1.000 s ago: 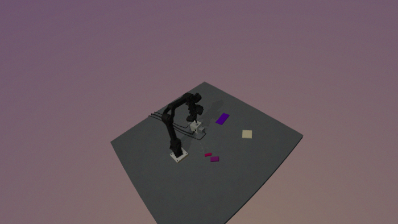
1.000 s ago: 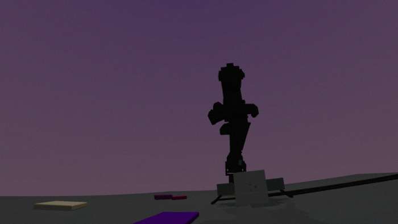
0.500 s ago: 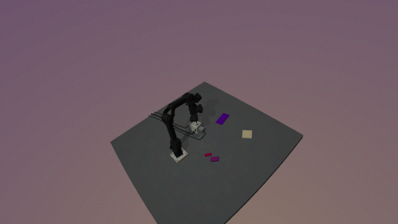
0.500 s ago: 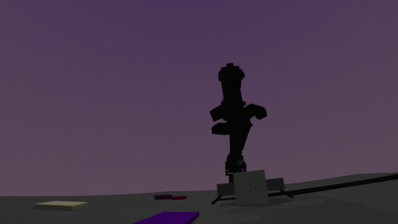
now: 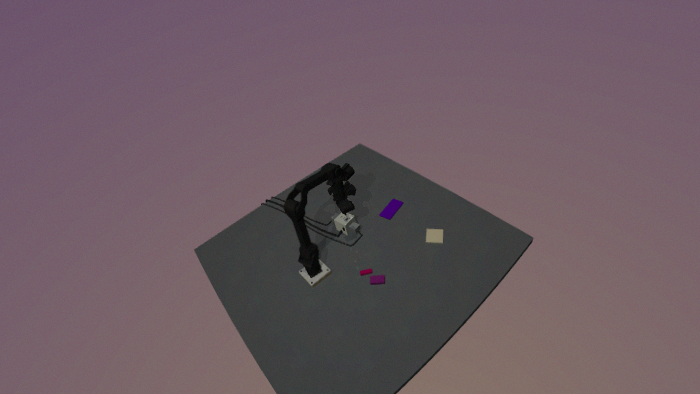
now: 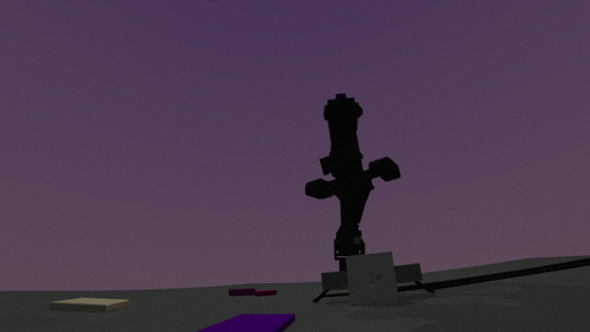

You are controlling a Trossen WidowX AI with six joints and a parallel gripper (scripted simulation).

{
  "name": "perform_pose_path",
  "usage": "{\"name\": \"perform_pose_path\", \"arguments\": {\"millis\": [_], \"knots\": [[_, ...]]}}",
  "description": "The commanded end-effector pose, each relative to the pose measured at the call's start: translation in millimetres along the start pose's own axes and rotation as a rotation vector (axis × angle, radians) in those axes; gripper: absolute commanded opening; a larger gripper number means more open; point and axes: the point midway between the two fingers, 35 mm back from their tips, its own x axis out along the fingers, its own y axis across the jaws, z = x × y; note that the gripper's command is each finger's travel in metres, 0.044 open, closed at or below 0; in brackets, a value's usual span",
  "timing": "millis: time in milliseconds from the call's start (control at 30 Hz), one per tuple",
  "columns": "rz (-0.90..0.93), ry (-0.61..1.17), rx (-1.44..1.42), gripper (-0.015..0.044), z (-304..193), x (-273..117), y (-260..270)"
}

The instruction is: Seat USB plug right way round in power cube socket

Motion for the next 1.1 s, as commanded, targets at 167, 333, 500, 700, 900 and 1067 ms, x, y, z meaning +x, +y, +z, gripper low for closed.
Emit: {"name": "perform_pose_path", "arguments": {"millis": [167, 333, 500, 700, 900, 1067], "knots": [[0.000, 0.000, -0.243, 0.0000, 0.0, 0.2, 0.0], [0.000, 0.000, -0.373, 0.0000, 0.0, 0.2, 0.0], [0.000, 0.000, -0.504, 0.0000, 0.0, 0.2, 0.0], [0.000, 0.000, -0.661, 0.0000, 0.0, 0.2, 0.0], [0.000, 0.000, -0.819, 0.0000, 0.0, 0.2, 0.0], [0.000, 0.000, -0.949, 0.0000, 0.0, 0.2, 0.0]]}}
